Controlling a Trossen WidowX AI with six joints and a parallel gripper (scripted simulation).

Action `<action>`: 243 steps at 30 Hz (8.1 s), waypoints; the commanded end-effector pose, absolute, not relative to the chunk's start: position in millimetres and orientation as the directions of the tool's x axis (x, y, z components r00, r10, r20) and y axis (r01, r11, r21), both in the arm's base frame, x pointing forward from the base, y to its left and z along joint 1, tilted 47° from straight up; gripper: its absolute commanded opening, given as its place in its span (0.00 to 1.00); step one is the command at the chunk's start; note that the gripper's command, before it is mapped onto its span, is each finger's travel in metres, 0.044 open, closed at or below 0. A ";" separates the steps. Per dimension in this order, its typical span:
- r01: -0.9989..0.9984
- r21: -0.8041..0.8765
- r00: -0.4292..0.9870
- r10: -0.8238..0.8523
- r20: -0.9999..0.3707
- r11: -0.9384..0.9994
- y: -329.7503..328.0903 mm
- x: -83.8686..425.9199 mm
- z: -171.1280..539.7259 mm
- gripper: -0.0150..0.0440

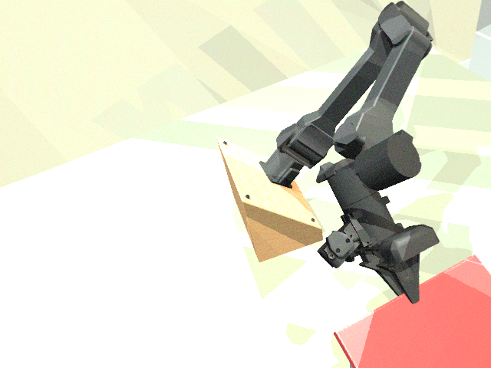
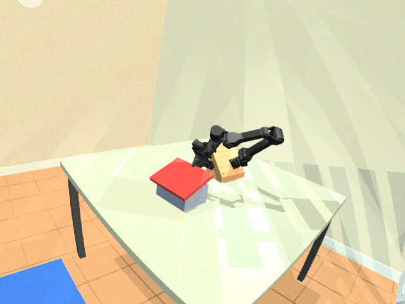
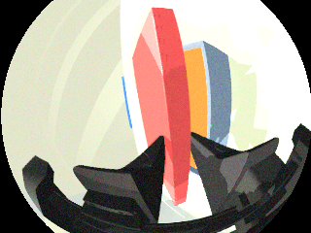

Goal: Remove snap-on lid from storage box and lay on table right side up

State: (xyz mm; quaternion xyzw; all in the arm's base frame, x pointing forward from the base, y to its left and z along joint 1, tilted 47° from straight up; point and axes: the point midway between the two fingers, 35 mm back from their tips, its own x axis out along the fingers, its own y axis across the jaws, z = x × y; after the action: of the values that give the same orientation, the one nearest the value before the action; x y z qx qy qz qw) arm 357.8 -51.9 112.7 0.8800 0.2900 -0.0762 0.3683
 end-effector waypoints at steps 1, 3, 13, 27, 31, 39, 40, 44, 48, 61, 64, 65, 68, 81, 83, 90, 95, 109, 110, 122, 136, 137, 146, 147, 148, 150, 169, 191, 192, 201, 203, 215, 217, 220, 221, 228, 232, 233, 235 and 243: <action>0.568 0.605 0.819 0.459 -0.346 -0.558 -55.6 359.9 118.1 0.25; 0.568 0.605 0.819 0.459 -0.346 -0.558 -57.5 361.0 120.0 0.25; 0.568 0.606 0.819 0.459 -0.346 -0.557 -66.9 367.5 130.0 0.25; 0.568 0.606 0.819 0.459 -0.346 -0.557 -80.2 380.2 144.4 0.25; 0.568 0.606 0.819 0.459 -0.346 -0.557 -84.0 384.7 148.6 0.25; 0.568 0.606 0.819 0.458 -0.346 -0.557 -91.5 387.2 156.1 0.25; 0.568 0.606 0.819 0.458 -0.346 -0.557 -92.4 387.1 157.0 0.25; 0.568 0.606 0.819 0.458 -0.346 -0.557 -96.2 386.6 160.5 0.25; 0.568 0.606 0.819 0.458 -0.346 -0.557 -100.0 386.2 164.0 0.25; 0.568 0.606 0.818 0.458 -0.347 -0.556 -112.2 384.7 175.5 0.25; 0.568 0.606 0.818 0.458 -0.347 -0.556 -115.1 384.3 178.1 0.25; 0.568 0.606 0.818 0.458 -0.347 -0.556 -116.0 384.2 179.0 0.25; 0.568 0.606 0.818 0.458 -0.347 -0.556 -118.8 383.8 181.7 0.25; 0.569 0.606 0.818 0.458 -0.347 -0.556 -115.7 380.8 188.8 0.25; 0.569 0.606 0.818 0.458 -0.347 -0.557 -113.0 379.9 191.3 0.25; 0.569 0.605 0.818 0.459 -0.347 -0.557 -103.4 376.8 200.9 0.25; 0.569 0.605 0.818 0.459 -0.347 -0.557 -96.5 374.5 207.8 0.25; 0.569 0.604 0.818 0.459 -0.347 -0.558 -77.3 368.2 227.1 0.25; 0.569 0.604 0.818 0.459 -0.347 -0.558 -76.0 367.7 228.4 0.25; 0.569 0.603 0.818 0.459 -0.347 -0.558 -59.5 362.3 245.0 0.25; 0.570 0.603 0.818 0.460 -0.347 -0.559 -40.4 356.0 264.4 0.25; 0.570 0.603 0.818 0.460 -0.347 -0.559 -39.0 355.5 265.8 0.25; 0.570 0.603 0.818 0.460 -0.346 -0.559 -26.7 351.4 278.3 0.25; 0.570 0.602 0.818 0.460 -0.346 -0.559 -25.3 350.9 279.7 0.25; 0.570 0.602 0.818 0.460 -0.346 -0.559 -24.0 350.5 281.1 0.25; 0.570 0.602 0.818 0.460 -0.346 -0.559 -21.2 349.6 283.9 0.25; 0.569 0.602 0.818 0.460 -0.345 -0.560 4.7 340.8 310.5 0.25; 0.569 0.602 0.818 0.461 -0.344 -0.561 34.7 330.5 341.5 0.25; 0.569 0.602 0.818 0.461 -0.344 -0.561 36.1 330.1 343.0 0.25; 0.568 0.602 0.819 0.461 -0.343 -0.561 48.3 325.8 355.7 0.25; 0.568 0.602 0.819 0.461 -0.343 -0.561 51.0 324.8 358.6 0.25; 0.567 0.602 0.819 0.461 -0.342 -0.561 63.9 320.3 371.6 0.25; 0.567 0.602 0.819 0.461 -0.342 -0.561 63.9 320.5 370.1 0.25; 0.567 0.602 0.819 0.461 -0.342 -0.562 64.5 321.1 366.7 0.25; 0.567 0.602 0.819 0.461 -0.341 -0.562 65.0 321.3 365.3 0.25; 0.567 0.602 0.819 0.461 -0.341 -0.562 69.5 322.2 358.0 0.25; 0.567 0.602 0.819 0.461 -0.341 -0.562 71.7 322.5 355.9 0.25; 0.567 0.602 0.819 0.461 -0.341 -0.562 72.3 322.5 355.3 0.25; 0.567 0.602 0.819 0.461 -0.341 -0.562 73.4 322.7 354.3 0.25; 0.567 0.602 0.819 0.462 -0.340 -0.562 78.0 323.2 350.1 0.25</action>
State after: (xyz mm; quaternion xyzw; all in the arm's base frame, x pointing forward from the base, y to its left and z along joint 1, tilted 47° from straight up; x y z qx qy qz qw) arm 322.0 77.8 352.2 0.8791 0.2973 -0.0705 0.3657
